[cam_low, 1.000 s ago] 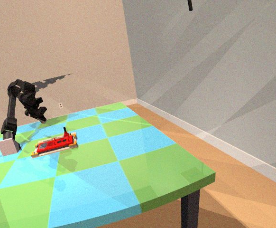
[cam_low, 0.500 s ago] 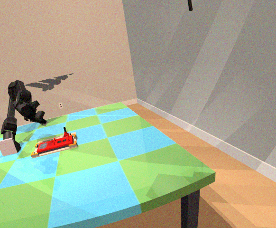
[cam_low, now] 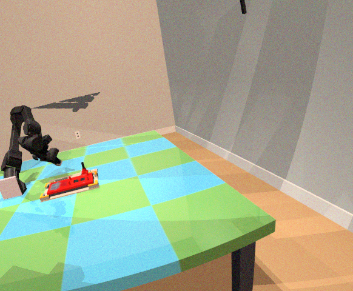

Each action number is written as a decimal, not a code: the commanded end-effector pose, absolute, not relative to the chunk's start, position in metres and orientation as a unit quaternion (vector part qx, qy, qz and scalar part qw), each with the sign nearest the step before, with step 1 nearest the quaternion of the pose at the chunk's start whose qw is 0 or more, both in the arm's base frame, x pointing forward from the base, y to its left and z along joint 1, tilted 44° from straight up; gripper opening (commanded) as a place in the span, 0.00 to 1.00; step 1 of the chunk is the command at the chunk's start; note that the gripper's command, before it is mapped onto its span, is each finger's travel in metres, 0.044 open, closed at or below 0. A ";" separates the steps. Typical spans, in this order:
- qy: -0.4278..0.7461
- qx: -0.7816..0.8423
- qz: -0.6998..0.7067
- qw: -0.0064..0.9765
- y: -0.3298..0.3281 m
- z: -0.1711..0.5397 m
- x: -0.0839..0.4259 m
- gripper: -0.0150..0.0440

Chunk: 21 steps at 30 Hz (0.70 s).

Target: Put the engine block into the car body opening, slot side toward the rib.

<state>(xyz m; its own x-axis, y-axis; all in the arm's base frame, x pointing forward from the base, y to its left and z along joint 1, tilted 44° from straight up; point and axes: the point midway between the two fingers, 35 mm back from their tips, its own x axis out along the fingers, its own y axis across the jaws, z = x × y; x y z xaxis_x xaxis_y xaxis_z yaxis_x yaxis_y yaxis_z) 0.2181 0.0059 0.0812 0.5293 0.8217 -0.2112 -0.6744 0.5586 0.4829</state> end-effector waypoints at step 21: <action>0.209 0.178 0.435 0.857 0.037 0.050 0.220 0.25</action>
<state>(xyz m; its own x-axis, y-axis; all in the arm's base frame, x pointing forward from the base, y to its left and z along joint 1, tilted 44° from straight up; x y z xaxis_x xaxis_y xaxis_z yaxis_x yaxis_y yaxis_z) 0.2207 0.0321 0.0535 0.5322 0.8200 -0.2107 -0.6731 0.5608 0.4822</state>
